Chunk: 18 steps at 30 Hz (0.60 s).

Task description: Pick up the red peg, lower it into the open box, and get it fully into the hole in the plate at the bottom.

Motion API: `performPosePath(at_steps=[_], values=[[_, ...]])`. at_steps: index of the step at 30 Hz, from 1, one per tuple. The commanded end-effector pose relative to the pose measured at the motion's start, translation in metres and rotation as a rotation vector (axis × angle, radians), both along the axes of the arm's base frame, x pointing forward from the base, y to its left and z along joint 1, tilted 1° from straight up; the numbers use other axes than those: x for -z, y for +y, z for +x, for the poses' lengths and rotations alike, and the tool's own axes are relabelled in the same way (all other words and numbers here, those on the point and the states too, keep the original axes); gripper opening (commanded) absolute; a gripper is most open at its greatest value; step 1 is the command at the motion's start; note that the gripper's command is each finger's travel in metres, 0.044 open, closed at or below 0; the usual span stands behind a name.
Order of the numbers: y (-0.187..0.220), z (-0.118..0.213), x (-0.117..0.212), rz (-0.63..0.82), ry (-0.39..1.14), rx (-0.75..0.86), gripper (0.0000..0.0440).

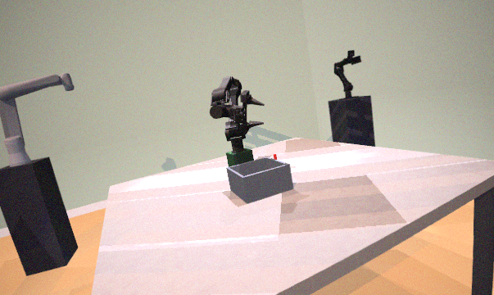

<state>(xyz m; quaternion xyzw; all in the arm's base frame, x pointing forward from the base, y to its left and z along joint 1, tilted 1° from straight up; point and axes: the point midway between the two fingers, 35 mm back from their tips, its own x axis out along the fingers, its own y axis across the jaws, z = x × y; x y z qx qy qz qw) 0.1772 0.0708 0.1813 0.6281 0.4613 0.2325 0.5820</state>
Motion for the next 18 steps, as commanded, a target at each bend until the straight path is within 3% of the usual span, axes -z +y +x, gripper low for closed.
performPosePath(at_steps=[1, 5, 18], values=[[0.000, 0.000, 0.000, -0.004, 0.015, -0.002, 0.0412], [0.004, -0.002, 0.000, -0.033, 0.111, -0.024, 0.0440], [0.017, -0.023, 0.024, -0.208, 0.513, -0.109, 0.0440]])
